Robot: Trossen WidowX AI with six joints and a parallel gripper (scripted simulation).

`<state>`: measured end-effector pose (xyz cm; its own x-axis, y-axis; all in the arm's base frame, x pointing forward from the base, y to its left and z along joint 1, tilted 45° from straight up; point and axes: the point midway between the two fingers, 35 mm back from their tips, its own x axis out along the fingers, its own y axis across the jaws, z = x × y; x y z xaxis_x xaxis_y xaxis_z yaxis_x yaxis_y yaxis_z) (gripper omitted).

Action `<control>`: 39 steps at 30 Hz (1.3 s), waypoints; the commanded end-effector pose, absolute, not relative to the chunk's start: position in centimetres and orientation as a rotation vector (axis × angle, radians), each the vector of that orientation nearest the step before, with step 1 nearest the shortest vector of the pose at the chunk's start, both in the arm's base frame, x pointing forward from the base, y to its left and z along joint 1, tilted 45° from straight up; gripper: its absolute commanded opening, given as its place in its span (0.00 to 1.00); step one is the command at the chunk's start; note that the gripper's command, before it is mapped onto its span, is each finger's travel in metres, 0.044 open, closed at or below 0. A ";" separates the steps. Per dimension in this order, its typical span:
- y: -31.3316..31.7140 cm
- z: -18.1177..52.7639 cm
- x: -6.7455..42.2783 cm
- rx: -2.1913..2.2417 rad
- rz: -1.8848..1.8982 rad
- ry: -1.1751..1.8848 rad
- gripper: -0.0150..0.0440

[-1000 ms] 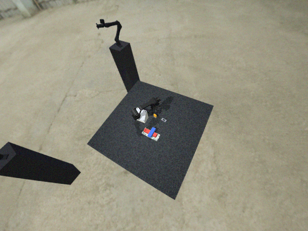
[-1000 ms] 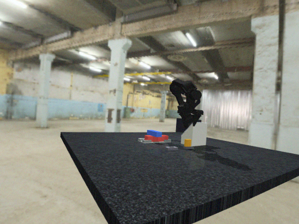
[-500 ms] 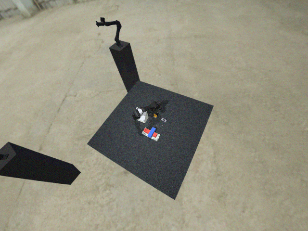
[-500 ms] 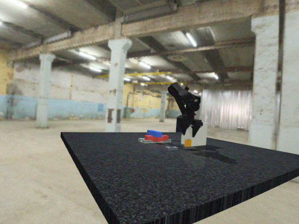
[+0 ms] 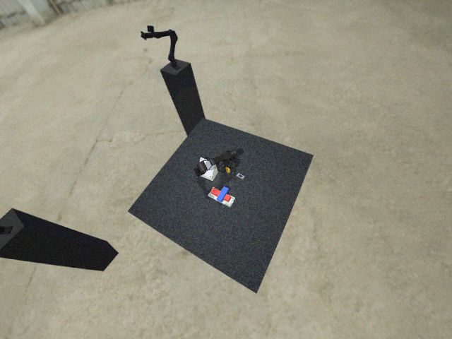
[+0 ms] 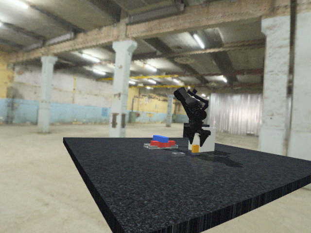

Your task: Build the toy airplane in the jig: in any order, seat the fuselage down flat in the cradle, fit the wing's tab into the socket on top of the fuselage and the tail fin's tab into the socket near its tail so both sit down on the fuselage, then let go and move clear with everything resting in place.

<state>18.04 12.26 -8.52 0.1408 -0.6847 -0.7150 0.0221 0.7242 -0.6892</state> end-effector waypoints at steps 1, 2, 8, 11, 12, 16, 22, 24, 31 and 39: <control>11.8 -9.0 18.1 -0.616 -0.558 1.344 1.00; 11.6 -9.1 18.2 -0.616 -0.558 1.344 1.00; 11.0 -9.7 18.3 -0.616 -0.558 1.344 1.00; 10.6 -10.1 18.3 -0.616 -0.559 1.344 1.00; 10.5 -10.2 18.3 -0.616 -0.559 1.344 1.00; 10.0 -10.6 18.4 -0.617 -0.559 1.343 1.00; 9.6 -10.9 18.4 -0.617 -0.560 1.343 0.96; 9.6 -10.9 18.4 -0.617 -0.560 1.343 0.87; 9.6 -10.9 18.4 -0.617 -0.560 1.343 0.56; 9.6 -10.9 18.4 -0.617 -0.560 1.343 0.33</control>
